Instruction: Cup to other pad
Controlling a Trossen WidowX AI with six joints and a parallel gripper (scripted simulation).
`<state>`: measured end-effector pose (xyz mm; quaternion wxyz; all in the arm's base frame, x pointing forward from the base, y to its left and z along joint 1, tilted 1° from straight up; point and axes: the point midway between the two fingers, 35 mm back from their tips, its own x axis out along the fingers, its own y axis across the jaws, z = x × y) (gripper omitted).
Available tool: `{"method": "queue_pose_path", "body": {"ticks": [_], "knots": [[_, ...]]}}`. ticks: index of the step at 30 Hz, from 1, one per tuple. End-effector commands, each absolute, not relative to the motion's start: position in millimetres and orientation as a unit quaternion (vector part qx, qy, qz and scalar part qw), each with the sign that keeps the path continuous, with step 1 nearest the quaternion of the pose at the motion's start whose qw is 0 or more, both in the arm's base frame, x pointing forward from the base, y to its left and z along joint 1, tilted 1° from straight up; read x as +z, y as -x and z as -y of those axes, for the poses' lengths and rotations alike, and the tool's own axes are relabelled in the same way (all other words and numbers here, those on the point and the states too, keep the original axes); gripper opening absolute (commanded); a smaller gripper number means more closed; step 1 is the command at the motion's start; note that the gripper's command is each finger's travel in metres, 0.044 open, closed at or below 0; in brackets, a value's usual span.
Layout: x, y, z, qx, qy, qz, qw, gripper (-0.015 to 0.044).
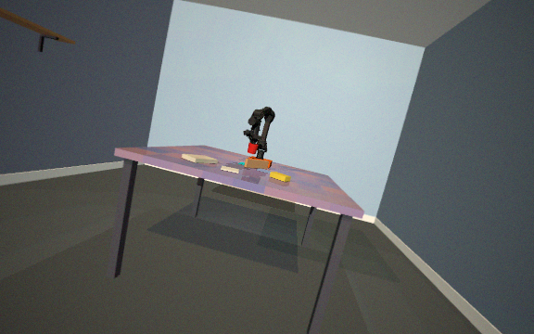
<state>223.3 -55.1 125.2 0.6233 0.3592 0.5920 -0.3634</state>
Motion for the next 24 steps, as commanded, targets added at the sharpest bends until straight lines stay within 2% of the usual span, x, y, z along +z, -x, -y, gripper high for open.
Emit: {"method": "queue_pose_path", "body": {"ticks": [1,24], "knots": [[124,-216,61,-0.362,-0.358,-0.594,0.622,0.0000],[105,-214,67,-0.363,-0.358,-0.594,0.622,0.0000]]}}
